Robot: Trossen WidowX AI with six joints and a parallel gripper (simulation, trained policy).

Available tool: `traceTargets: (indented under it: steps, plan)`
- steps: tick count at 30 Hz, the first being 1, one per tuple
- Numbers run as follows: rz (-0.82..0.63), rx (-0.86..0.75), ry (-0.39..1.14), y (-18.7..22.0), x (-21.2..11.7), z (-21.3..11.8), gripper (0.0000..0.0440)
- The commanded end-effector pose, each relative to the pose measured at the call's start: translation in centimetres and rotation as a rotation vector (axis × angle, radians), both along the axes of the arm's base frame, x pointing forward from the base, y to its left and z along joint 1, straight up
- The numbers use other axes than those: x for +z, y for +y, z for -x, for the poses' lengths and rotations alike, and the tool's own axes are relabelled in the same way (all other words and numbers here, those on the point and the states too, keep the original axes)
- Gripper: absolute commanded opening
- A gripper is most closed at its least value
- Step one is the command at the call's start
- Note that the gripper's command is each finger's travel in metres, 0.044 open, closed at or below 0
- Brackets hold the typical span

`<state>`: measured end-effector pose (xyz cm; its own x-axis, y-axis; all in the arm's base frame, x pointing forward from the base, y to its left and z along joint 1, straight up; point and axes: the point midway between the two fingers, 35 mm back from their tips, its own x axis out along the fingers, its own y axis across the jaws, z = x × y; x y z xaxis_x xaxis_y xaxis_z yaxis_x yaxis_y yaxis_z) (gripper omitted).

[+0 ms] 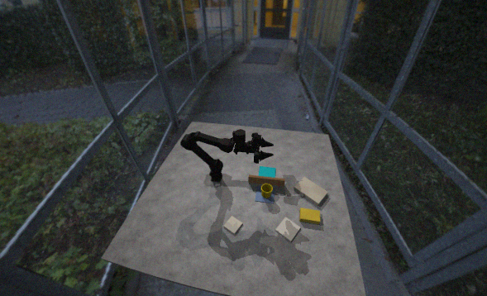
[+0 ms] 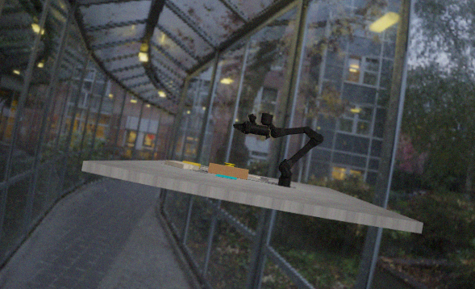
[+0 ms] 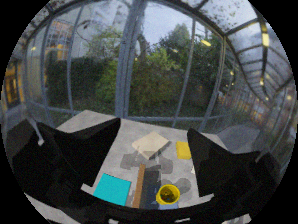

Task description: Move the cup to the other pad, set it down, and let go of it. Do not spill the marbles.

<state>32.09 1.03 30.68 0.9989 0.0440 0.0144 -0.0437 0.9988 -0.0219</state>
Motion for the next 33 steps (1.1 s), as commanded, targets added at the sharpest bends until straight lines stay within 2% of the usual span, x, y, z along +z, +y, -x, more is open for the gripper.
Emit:
traceTargets:
  steps: [1, 13, 24, 33]
  plan:
    - [-0.001, -0.003, 0.004, 0.0, 0.0, 0.0, 0.0374]
    - [-0.024, -0.026, 0.119, 0.1, -1.1, -0.8, 0.0067]
    - [-0.065, -0.001, 0.257, 1.5, -2.1, -2.0, 0.0109]
    - [-0.100, 0.006, 0.379, 2.4, -3.0, -2.8, 0.0120]
